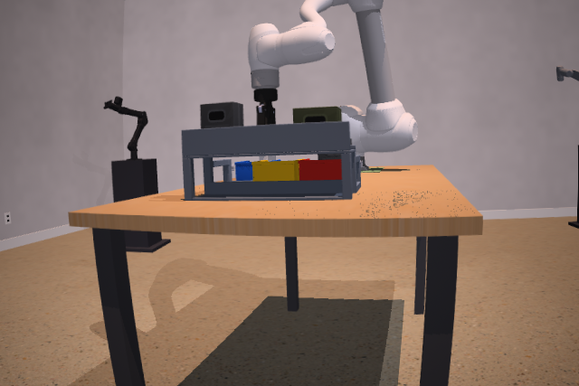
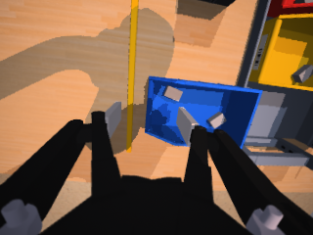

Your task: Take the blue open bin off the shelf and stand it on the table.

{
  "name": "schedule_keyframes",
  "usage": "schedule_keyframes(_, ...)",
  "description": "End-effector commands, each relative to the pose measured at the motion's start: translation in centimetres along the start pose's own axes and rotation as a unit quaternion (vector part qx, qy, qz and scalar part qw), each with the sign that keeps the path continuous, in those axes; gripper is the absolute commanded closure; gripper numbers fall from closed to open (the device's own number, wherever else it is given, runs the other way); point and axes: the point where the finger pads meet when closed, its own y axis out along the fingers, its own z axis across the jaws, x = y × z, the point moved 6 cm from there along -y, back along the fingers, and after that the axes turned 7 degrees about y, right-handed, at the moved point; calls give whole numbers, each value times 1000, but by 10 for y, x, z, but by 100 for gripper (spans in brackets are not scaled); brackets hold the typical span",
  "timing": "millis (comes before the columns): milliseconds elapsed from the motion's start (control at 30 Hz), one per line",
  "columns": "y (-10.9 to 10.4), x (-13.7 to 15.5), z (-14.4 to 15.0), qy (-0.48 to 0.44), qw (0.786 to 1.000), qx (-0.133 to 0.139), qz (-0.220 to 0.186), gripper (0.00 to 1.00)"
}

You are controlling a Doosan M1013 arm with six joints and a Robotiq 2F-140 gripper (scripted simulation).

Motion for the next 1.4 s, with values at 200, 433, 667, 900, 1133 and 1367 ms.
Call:
schedule_keyframes(200,-55,0,0,0,1000,0,0,43)
schedule_keyframes(433,-55,0,0,0,1000,0,0,43)
schedule_keyframes(667,-68,0,0,0,1000,0,0,43)
schedule_keyframes(900,-68,0,0,0,1000,0,0,43)
schedule_keyframes(1133,-64,0,0,0,1000,0,0,43)
schedule_keyframes(1367,-59,0,0,0,1000,0,0,43)
